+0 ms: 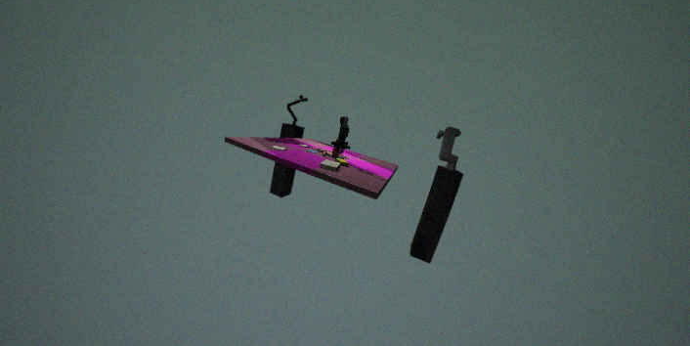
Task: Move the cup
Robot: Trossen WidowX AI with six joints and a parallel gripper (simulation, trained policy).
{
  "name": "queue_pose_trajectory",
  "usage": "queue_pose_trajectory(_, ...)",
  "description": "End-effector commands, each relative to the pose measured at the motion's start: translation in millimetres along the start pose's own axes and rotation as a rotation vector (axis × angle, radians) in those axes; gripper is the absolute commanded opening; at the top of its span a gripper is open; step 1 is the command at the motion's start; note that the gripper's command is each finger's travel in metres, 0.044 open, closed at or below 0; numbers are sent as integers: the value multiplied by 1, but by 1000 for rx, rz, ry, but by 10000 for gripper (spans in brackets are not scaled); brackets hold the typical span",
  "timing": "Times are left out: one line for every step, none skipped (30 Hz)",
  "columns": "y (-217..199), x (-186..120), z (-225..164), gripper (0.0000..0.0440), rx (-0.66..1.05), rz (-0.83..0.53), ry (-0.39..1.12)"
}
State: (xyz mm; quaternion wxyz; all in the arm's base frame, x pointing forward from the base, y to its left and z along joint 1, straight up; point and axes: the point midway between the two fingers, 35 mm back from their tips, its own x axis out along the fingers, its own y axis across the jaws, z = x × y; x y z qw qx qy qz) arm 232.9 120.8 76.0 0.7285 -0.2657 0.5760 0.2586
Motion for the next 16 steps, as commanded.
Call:
queue_pose_trajectory(2, -1, -4, 166, -3, 7, -14)
queue_pose_trajectory(2, -2, -4, 169, -3, 7, -21)
queue_pose_trajectory(2, -3, -4, 174, -3, 7, -28)
queue_pose_trajectory(2, -5, -4, 178, -2, 7, -36)
queue_pose_trajectory(2, -6, -4, 184, -2, 7, -43)
queue_pose_trajectory(2, -7, -4, 189, -1, 7, -51)
queue_pose_trajectory(2, -8, -4, 195, -1, 7, -58)
queue_pose_trajectory(2, -10, -4, 202, 0, 7, -65)
queue_pose_trajectory(2, -11, -4, 209, 1, 7, -73)
queue_pose_trajectory(2, -13, -4, 216, 1, 7, -80)
queue_pose_trajectory(2, -15, -4, 223, 3, 7, -87)
queue_pose_trajectory(2, -16, -3, 230, 4, 7, -94)
queue_pose_trajectory(2, -18, -3, 238, 5, 6, -101)
queue_pose_trajectory(2, -20, -3, 245, 6, 6, -108)
queue_pose_trajectory(2, -21, -3, 252, 8, 5, -115)
queue_pose_trajectory(2, -23, -3, 258, 9, 5, -122)
